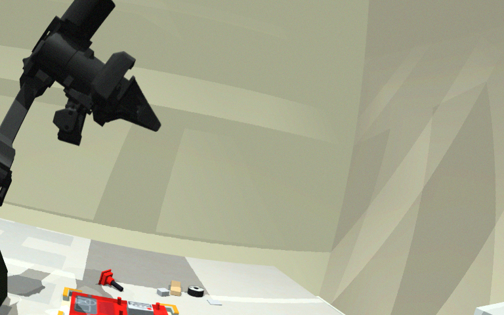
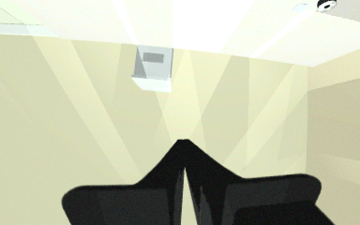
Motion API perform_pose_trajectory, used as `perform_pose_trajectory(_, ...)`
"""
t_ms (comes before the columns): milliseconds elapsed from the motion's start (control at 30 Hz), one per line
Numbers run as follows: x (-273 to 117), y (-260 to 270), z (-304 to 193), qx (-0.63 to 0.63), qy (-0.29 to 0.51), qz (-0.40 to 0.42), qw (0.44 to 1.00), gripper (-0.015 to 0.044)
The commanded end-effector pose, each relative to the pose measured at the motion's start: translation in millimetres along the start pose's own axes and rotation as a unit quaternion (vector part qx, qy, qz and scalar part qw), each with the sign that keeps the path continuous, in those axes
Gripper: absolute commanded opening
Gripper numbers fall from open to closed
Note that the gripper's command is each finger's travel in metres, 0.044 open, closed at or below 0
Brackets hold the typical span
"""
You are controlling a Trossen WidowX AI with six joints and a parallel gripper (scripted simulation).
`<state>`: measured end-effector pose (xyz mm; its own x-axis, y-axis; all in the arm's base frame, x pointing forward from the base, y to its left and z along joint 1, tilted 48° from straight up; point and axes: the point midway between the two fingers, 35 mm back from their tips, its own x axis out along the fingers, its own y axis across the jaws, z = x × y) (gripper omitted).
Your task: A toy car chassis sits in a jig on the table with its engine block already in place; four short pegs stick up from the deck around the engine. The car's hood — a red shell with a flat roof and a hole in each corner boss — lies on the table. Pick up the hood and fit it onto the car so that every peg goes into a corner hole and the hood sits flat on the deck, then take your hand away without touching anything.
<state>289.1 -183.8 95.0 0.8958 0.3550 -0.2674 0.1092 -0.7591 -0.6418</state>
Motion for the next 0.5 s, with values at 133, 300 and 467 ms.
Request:
perform_pose_trajectory(133, 18.3, 4.9, 15.1, -0.124, -0.038, -0.006, 0.991, 0.0131)
perform_pose_trajectory(300, 43.0, 9.5, 40.2, -0.301, -0.092, -0.035, 0.949, 0.0263)
perform_pose_trajectory(467, 65.0, 11.2, 68.9, -0.467, -0.138, -0.088, 0.869, 0.0394)
